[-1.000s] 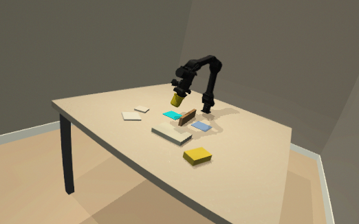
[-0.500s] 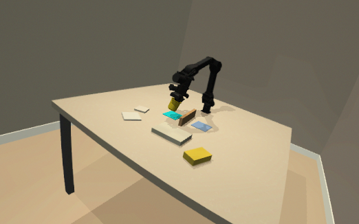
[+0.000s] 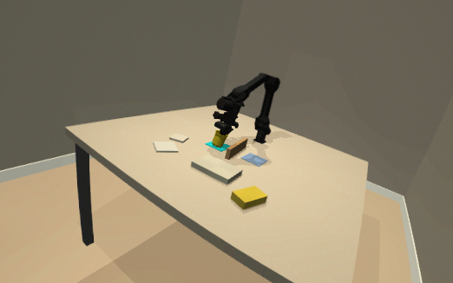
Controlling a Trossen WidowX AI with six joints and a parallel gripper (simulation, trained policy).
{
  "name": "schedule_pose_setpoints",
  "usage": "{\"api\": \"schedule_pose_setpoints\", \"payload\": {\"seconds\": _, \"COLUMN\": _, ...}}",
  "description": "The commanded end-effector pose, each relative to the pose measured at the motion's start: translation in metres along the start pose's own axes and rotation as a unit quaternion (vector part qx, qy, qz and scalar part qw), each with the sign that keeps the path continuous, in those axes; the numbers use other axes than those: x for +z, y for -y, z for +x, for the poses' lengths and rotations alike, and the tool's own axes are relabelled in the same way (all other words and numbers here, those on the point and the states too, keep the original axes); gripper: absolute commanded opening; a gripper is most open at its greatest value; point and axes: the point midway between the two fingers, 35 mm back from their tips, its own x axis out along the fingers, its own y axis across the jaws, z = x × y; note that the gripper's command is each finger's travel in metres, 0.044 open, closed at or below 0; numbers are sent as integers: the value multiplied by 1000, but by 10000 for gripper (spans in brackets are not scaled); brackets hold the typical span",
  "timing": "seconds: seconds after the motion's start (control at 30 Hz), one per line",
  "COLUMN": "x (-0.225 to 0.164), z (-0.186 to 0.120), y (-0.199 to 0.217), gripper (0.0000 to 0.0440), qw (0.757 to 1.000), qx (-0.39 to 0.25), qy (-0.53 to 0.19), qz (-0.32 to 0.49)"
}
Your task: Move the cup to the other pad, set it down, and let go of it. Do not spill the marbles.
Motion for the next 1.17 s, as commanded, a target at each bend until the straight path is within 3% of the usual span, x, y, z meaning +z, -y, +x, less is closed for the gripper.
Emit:
{"api": "schedule_pose_setpoints", "payload": {"seconds": 0.0, "x": 4, "z": 2, "y": 2, "gripper": 149, "qw": 1000, "qx": 8, "qy": 4, "qz": 9}}
{"api": "schedule_pose_setpoints", "payload": {"seconds": 0.87, "x": 14, "z": -53, "y": 9, "gripper": 261, "qw": 995, "qx": 88, "qy": 1, "qz": 42}}
{"api": "schedule_pose_setpoints", "payload": {"seconds": 1.0, "x": 20, "z": -69, "y": 9, "gripper": 304, "qw": 993, "qx": 104, "qy": 8, "qz": 47}}
{"api": "schedule_pose_setpoints", "payload": {"seconds": 1.13, "x": 26, "z": -82, "y": 10, "gripper": 389, "qw": 992, "qx": 114, "qy": 13, "qz": 56}}
